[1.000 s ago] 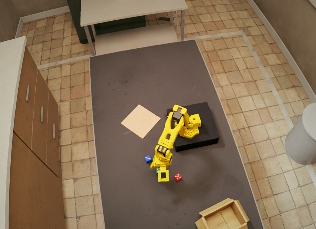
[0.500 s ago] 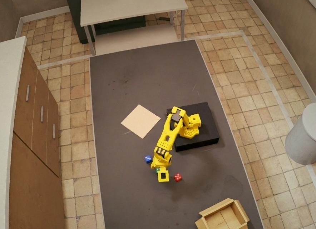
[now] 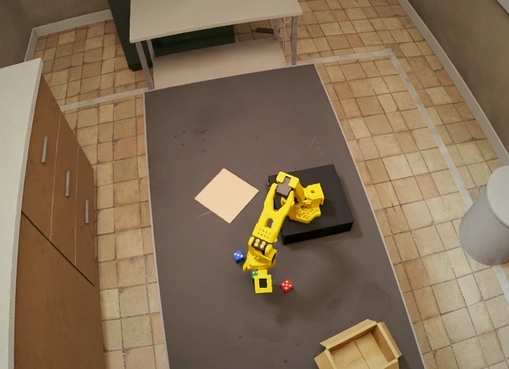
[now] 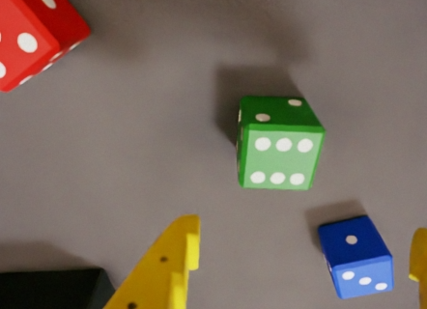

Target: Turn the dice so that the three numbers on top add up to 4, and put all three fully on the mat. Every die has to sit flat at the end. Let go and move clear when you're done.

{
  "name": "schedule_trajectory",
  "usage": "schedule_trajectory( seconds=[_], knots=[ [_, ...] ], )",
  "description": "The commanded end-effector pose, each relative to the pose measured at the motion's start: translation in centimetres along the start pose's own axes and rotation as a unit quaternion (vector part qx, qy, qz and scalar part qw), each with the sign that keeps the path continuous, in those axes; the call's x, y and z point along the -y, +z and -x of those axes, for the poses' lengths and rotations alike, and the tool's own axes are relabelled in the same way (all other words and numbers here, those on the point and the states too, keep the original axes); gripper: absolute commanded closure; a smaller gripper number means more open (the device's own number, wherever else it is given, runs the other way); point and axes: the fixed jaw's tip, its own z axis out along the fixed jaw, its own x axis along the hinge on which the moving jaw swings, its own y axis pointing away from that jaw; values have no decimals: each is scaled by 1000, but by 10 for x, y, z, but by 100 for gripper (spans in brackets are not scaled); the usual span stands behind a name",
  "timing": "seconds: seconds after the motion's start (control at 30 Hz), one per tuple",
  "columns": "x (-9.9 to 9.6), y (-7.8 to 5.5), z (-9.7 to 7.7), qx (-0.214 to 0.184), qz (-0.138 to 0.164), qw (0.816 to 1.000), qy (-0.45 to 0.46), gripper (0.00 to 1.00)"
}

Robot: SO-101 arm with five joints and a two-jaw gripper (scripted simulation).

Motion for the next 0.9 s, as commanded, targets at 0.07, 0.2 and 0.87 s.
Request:
schedule_trajectory(
  seconds=[0.07, 0.2, 0.87],
  knots=[
    [1, 4, -1, -5, 3, 1000, -2, 69],
    [1, 8, -1, -5, 3, 1000, -2, 69],
    [1, 37, -1, -5, 3, 1000, -2, 69]
  ],
)
